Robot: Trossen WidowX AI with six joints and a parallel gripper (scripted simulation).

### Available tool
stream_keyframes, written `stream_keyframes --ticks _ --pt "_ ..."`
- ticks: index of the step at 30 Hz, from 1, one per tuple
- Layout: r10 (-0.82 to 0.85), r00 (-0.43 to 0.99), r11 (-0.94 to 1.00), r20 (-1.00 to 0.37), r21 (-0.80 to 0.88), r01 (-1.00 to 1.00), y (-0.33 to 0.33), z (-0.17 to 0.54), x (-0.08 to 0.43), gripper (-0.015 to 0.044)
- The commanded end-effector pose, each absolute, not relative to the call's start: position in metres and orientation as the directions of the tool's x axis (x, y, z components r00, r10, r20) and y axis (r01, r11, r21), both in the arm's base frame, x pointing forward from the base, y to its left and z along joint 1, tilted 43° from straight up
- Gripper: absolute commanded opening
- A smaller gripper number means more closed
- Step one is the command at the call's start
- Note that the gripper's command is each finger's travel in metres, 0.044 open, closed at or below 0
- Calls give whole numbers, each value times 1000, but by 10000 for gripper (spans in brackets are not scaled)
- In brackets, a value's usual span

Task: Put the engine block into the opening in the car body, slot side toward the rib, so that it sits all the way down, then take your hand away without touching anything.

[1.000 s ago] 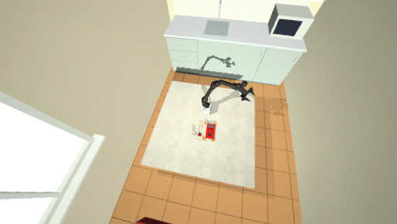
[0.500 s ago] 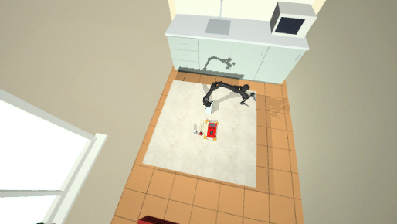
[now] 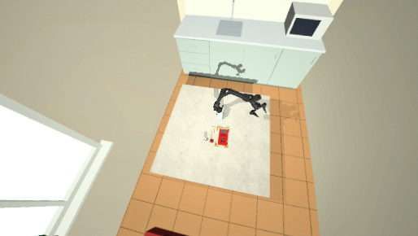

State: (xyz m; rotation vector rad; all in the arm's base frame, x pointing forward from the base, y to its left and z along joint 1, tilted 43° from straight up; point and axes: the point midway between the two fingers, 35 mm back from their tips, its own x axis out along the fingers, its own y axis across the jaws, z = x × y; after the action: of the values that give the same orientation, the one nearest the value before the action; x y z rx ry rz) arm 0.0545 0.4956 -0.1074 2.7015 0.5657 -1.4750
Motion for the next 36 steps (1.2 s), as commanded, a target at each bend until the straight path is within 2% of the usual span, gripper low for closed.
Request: stream_keyframes --ticks 1,13,21,36 --pt "253 505 -964 -825 -175 198 484 -105 81 440" --pt "118 558 -952 -821 -253 -172 451 -82 161 440" --pt "52 573 -900 -818 -287 -327 432 -73 194 440" --pt "-131 568 -591 -813 -396 -703 367 -46 274 440"
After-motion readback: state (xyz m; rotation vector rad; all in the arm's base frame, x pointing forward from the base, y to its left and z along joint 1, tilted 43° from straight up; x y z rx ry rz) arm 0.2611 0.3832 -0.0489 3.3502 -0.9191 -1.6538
